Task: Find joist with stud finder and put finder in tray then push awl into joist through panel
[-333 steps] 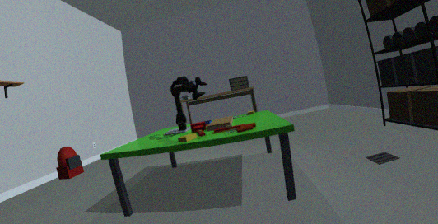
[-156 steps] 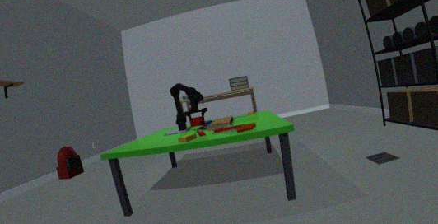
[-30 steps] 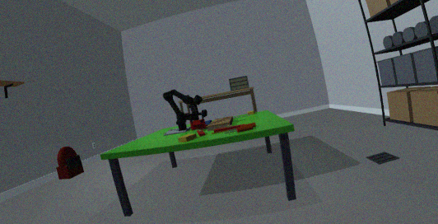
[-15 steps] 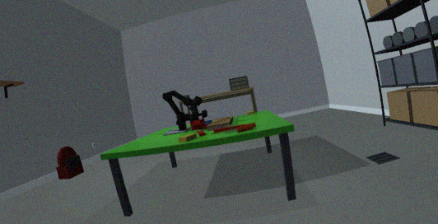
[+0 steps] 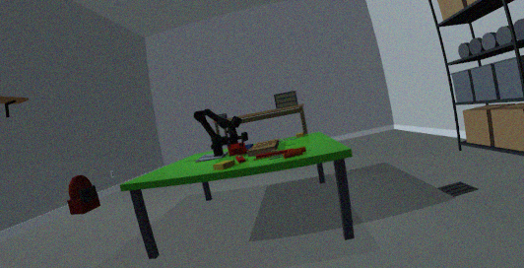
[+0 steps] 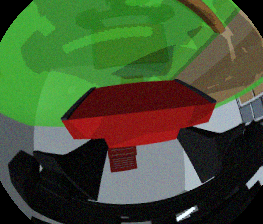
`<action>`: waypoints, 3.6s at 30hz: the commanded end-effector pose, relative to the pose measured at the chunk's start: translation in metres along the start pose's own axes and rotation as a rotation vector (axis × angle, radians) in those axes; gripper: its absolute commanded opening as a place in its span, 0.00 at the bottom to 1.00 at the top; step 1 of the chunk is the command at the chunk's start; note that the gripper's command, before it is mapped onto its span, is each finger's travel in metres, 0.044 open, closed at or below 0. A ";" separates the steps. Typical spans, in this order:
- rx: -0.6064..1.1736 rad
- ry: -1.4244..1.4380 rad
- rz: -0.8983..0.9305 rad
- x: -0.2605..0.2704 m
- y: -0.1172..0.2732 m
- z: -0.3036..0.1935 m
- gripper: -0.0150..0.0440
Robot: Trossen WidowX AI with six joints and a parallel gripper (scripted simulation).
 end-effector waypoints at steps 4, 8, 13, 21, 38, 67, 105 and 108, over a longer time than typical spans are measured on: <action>0.044 0.005 0.007 0.000 -0.001 0.001 0.25; 0.065 0.006 0.007 -0.001 -0.001 0.002 0.25; 0.090 0.006 0.008 -0.001 -0.001 0.004 0.25; 0.129 0.006 0.010 -0.001 -0.002 0.006 0.25; 0.198 0.001 0.020 0.003 0.009 -0.002 0.25; 0.203 0.000 0.019 0.003 -0.001 0.014 0.25; 0.196 0.000 0.016 0.004 -0.008 0.028 0.90; 0.196 0.000 0.016 0.004 -0.008 0.028 0.90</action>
Point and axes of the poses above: the point midway between the two fingers, 35 mm back from their tips, its own y axis back along the fingers, its own x axis across the jaws, z = x × y, the point moved 3 cm from there along y, back along the fingers, and after that the axes turned 3 degrees about y, right-handed, at the moved point
